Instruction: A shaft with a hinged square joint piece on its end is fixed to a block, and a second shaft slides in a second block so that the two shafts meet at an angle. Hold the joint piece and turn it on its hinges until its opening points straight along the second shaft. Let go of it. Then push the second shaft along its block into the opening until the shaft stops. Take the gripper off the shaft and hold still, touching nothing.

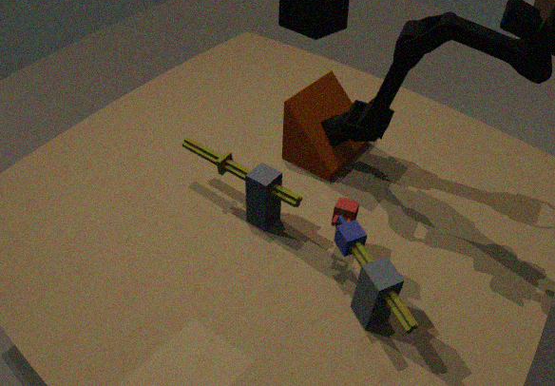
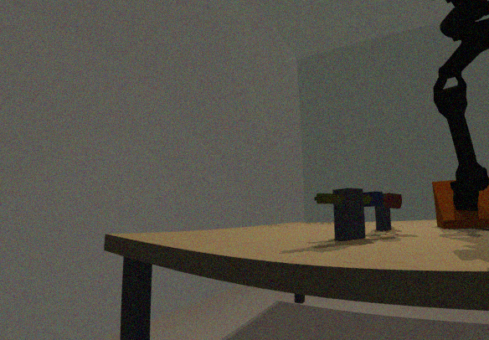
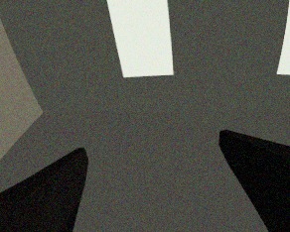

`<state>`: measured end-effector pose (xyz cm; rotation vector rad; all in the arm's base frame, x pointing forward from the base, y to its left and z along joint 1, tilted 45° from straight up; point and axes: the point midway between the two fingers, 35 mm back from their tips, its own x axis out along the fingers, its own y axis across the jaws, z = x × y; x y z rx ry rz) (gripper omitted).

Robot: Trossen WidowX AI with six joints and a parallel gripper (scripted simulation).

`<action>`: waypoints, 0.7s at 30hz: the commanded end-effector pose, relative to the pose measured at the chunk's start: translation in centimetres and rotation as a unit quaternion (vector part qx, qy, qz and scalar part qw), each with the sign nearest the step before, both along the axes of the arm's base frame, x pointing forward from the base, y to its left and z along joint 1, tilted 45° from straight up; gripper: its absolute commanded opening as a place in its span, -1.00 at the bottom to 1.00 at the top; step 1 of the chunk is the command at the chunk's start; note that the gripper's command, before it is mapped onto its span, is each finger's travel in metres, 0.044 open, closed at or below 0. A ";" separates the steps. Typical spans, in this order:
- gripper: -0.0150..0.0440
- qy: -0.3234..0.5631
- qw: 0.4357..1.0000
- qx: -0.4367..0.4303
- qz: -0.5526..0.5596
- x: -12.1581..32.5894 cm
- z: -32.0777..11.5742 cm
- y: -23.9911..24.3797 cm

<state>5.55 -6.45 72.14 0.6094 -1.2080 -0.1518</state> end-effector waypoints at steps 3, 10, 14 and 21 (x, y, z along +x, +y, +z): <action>1.00 0.000 1.000 -0.001 -0.001 0.0 0.0 0.0; 1.00 -0.008 0.998 -0.033 -0.046 -1.1 0.1 1.1; 1.00 -0.037 0.995 -0.064 -0.066 -2.2 0.7 2.5; 1.00 -0.081 0.984 -0.124 -0.100 -3.8 1.3 5.2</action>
